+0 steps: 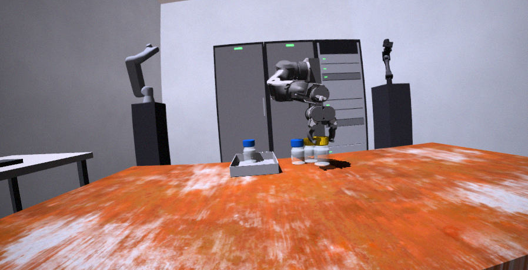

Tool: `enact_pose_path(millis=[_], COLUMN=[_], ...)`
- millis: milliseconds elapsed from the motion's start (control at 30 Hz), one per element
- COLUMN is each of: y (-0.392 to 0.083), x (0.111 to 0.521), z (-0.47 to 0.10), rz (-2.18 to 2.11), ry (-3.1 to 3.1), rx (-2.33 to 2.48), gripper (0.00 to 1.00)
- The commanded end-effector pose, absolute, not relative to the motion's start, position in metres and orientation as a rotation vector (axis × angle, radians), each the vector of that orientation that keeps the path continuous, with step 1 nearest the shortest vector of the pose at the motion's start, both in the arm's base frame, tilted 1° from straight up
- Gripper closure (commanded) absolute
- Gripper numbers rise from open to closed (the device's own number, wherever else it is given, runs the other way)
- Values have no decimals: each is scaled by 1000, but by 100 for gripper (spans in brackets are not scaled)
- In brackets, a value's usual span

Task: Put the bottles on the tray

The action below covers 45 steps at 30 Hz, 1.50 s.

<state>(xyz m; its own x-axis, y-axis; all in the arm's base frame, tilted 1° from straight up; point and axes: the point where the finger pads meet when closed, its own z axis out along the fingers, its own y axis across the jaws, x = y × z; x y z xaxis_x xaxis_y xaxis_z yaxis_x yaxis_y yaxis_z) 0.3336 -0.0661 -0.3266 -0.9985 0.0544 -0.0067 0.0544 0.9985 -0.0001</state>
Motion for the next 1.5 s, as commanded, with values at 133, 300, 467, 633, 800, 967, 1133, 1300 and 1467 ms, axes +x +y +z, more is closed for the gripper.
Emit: enact_pose_path(millis=[133, 300, 467, 633, 800, 967, 1133, 1300, 1467], y=[-64, -64, -64, -64, -64, -65, -64, -64, -64], x=[334, 334, 334, 333, 333, 334, 333, 333, 334], z=[-334, -334, -338, -343, -343, -342, -342, -343, -342], rz=[15, 15, 13, 15, 15, 13, 14, 15, 13], ry=[3133, 3133, 3131, 3133, 3133, 3130, 3132, 3133, 3129], rx=[74, 74, 77, 74, 74, 78, 75, 74, 77], gripper=[100, 100, 100, 100, 100, 100, 100, 100, 100])
